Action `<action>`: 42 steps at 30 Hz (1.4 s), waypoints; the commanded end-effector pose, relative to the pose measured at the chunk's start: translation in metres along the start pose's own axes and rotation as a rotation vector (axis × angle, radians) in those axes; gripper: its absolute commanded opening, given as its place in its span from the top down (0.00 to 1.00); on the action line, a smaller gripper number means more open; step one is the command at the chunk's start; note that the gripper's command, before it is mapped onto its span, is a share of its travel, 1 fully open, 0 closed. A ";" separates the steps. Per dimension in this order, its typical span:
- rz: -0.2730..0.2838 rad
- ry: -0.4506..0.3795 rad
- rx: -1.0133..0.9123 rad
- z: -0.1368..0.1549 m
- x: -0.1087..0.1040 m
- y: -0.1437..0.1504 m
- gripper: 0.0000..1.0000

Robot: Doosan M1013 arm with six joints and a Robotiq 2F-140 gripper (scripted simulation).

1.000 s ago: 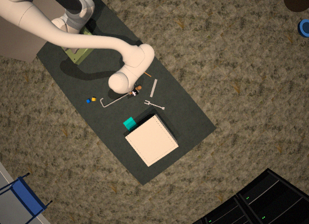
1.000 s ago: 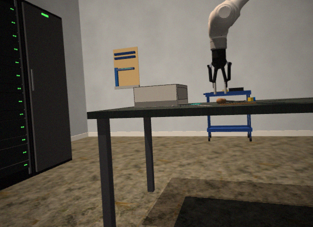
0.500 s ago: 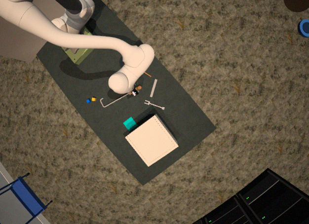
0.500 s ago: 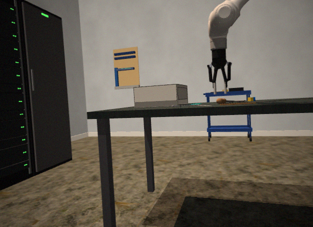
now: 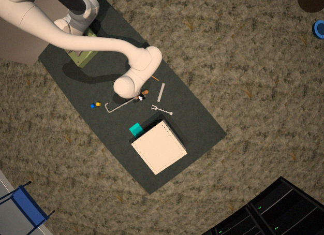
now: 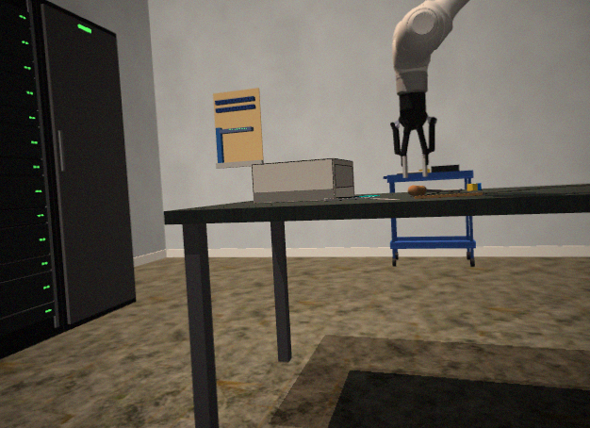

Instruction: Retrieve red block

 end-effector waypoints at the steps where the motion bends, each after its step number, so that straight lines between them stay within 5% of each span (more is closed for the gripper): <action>1: 0.000 0.002 0.004 -0.002 0.002 0.001 0.66; 42: 0.000 0.002 0.004 -0.002 0.015 0.001 0.66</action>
Point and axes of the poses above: the point where the finger pads meet when closed, its own x axis out along the fingers, its own y axis across the jaws, z = x × y, the point moved 10 cm from there along -x, back along the fingers, and after that the axes turned 12 degrees about -x, right-handed, at the moved point
